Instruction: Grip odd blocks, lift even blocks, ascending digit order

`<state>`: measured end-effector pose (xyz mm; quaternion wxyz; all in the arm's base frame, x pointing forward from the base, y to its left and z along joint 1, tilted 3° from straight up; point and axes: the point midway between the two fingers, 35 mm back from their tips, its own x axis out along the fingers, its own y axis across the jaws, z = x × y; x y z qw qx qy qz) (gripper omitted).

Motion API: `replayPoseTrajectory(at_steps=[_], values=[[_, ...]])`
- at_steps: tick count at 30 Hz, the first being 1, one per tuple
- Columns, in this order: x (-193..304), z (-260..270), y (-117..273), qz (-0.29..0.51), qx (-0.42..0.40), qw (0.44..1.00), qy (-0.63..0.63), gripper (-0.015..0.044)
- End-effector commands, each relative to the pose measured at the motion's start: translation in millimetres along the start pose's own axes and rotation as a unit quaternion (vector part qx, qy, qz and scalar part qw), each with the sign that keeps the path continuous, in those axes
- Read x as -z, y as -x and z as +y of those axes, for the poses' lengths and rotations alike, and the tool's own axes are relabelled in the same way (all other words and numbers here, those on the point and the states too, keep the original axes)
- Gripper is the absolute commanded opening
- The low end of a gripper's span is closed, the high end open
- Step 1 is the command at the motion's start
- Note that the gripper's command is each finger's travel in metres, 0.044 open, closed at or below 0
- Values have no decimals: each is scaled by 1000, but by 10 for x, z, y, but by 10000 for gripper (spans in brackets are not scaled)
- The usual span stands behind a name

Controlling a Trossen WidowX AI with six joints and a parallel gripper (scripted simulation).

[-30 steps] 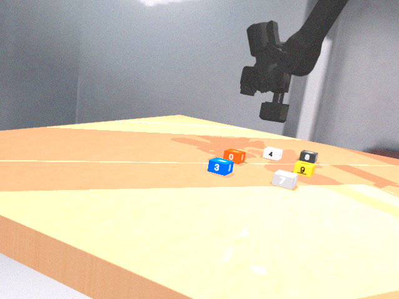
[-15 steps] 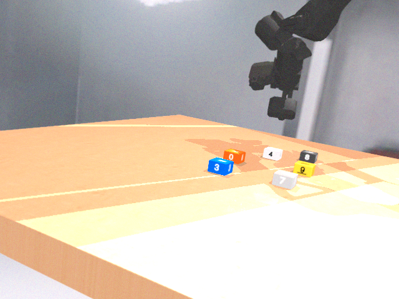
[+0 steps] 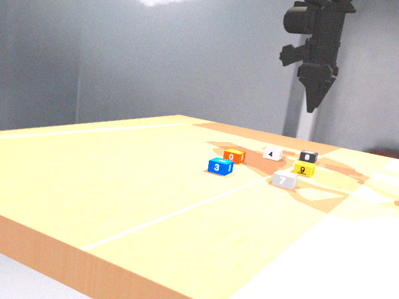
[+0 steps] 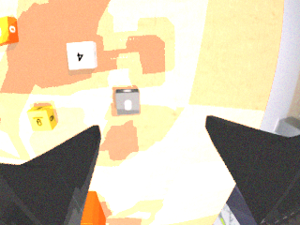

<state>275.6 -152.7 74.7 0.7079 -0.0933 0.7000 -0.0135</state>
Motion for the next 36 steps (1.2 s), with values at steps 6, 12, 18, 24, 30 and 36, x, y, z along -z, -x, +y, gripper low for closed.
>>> replayPoseTrajectory(at_steps=[6, 12, 18, 24, 30, 36], values=[[103, 122, 168, 0, -46, 999, -30, 400], [103, 122, 168, 0, -46, 999, -30, 400], [103, 122, 168, 0, -46, 999, -30, 400], [88, 215, 180, 0, -46, 998, -30, 400], [98, 1036, 266, 0, -50, 998, -30, 400], [218, 1467, 292, 1, -51, 998, -30, 400]])
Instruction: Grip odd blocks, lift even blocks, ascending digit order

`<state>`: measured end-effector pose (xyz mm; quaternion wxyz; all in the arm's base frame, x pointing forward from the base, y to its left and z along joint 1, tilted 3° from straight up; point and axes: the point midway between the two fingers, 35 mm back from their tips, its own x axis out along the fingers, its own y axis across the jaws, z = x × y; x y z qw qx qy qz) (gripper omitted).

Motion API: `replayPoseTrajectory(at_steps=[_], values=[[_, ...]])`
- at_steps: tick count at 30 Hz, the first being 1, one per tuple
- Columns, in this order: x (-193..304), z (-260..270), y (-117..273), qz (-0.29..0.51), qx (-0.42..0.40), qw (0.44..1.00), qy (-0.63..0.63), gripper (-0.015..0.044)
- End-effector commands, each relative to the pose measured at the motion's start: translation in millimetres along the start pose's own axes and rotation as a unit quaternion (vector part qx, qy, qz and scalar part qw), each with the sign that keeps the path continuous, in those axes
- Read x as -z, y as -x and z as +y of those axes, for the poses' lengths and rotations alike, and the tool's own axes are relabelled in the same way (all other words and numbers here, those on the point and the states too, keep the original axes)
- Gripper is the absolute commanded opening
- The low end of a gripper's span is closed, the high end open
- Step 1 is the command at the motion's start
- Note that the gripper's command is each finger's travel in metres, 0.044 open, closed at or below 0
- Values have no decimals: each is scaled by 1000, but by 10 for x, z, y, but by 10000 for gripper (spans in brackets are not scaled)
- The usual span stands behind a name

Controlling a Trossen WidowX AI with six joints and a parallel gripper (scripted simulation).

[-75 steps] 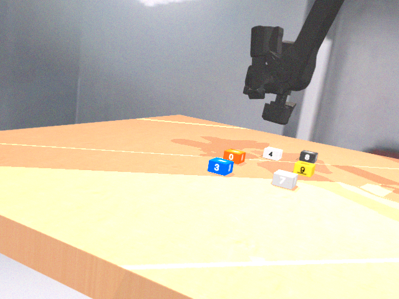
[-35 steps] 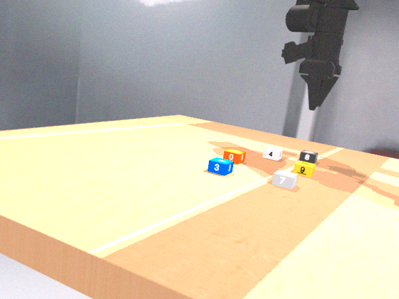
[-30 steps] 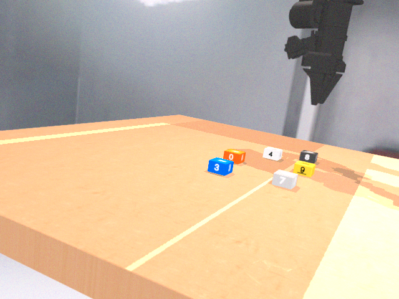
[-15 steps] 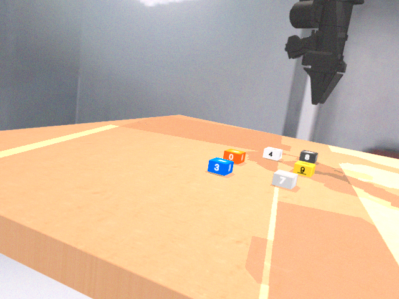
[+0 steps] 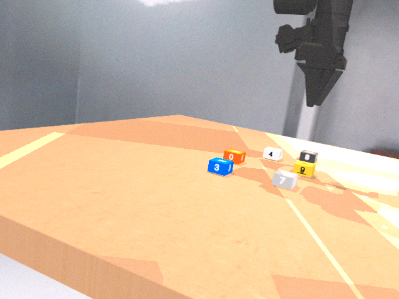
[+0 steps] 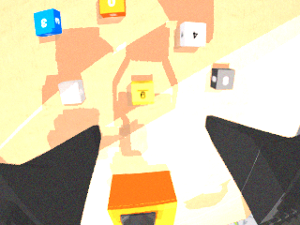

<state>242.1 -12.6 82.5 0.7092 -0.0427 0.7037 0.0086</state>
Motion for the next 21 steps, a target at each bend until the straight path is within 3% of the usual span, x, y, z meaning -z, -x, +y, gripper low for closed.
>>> replayPoseTrajectory(at_steps=[1, 17, 21], values=[[46, 63, -8, 0, 0, 1000, -9, 400], [46, 63, -8, 0, 0, 1000, -9, 400], [-41, 363, -3, -1, -2, 1000, -9, 400]])
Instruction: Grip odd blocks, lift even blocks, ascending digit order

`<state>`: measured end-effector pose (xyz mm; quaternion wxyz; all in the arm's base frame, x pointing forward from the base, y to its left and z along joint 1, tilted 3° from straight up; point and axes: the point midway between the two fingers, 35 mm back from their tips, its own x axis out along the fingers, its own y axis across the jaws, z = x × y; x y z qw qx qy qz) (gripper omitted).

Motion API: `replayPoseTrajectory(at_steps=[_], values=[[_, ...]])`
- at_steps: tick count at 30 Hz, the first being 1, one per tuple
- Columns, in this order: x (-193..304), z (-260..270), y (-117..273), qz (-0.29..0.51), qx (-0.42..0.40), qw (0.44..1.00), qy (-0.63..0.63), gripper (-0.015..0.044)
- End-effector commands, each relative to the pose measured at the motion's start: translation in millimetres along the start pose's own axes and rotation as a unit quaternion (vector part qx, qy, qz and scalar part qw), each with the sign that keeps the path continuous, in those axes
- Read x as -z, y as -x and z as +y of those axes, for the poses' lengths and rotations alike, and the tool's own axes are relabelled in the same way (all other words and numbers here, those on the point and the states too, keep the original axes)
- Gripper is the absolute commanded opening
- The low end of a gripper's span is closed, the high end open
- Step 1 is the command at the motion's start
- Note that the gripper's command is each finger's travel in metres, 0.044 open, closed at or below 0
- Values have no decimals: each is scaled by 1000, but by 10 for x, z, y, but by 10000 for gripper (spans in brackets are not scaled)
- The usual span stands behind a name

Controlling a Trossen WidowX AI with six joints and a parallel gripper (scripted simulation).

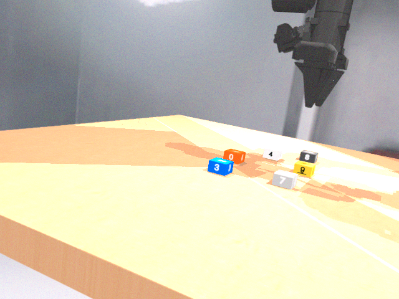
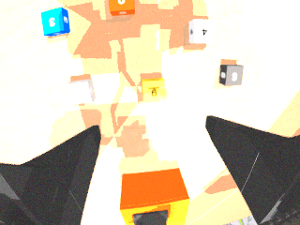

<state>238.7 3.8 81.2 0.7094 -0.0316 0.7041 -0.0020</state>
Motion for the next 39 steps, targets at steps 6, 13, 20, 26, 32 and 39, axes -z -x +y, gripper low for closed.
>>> replayPoseTrajectory(at_steps=[6, 13, 20, 26, 32, 39], values=[[-81, 963, 4, -1, -4, 1000, 6, 400], [-69, 1052, 4, -1, -4, 1000, 6, 400], [-69, 1052, 4, -1, -4, 1000, 6, 400], [-69, 1052, 4, -1, -4, 1000, 6, 400], [-457, 1142, 51, -2, -5, 1000, 6, 400], [-1055, 1246, 24, -5, -5, 1000, 6, 400]])
